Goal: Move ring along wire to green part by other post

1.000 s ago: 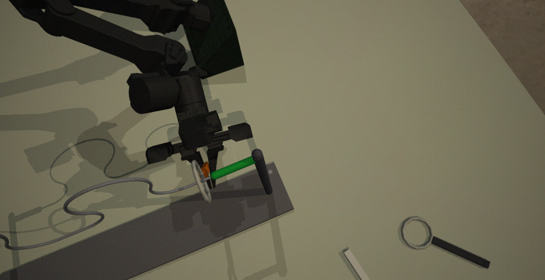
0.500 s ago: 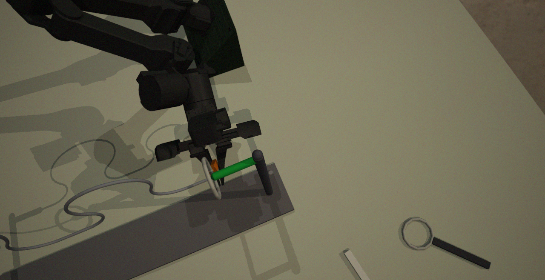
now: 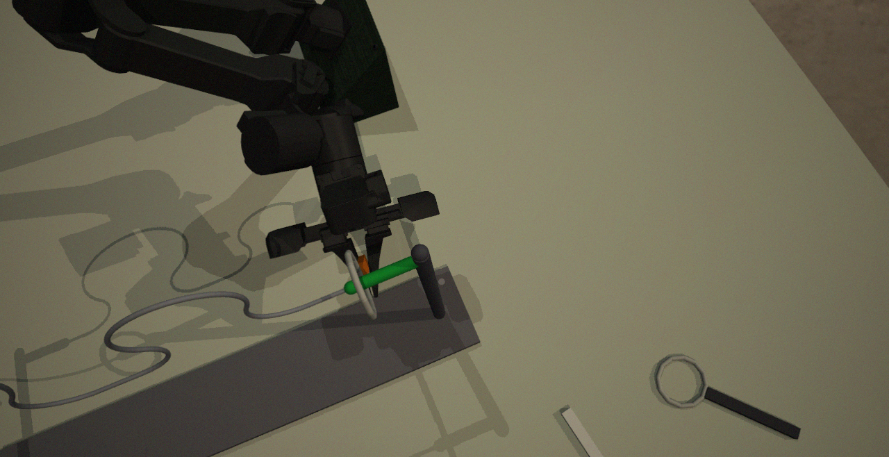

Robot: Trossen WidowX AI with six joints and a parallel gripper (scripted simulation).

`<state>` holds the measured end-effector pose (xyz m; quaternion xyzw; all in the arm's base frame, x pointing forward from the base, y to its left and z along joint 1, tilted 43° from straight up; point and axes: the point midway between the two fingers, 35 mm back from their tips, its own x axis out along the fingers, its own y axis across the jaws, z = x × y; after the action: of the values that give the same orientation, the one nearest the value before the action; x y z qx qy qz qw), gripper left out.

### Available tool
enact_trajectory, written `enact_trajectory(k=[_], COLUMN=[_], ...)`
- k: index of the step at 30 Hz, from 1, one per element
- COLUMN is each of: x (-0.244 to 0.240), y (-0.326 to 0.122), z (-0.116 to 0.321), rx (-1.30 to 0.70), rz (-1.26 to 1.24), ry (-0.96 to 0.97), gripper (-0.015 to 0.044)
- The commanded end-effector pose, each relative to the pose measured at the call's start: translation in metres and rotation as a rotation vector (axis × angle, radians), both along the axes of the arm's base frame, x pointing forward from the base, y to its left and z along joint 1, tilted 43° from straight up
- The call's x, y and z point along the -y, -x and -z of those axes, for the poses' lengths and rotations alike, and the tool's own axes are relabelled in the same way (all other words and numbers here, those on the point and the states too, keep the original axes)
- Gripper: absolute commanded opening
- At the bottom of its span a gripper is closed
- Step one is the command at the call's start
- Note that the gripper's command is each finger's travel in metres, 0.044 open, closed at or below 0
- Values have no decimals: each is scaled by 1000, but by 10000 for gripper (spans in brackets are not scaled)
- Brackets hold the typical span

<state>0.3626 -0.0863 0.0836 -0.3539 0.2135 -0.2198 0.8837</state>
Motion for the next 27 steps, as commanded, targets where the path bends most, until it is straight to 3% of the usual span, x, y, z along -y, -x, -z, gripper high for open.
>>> enact_trajectory(k=[1, 27], x=[-3, 11], y=[0, 3], z=[3, 18], rx=[2, 1], rz=[-1, -1], ry=[-3, -2], gripper=[-150, -150])
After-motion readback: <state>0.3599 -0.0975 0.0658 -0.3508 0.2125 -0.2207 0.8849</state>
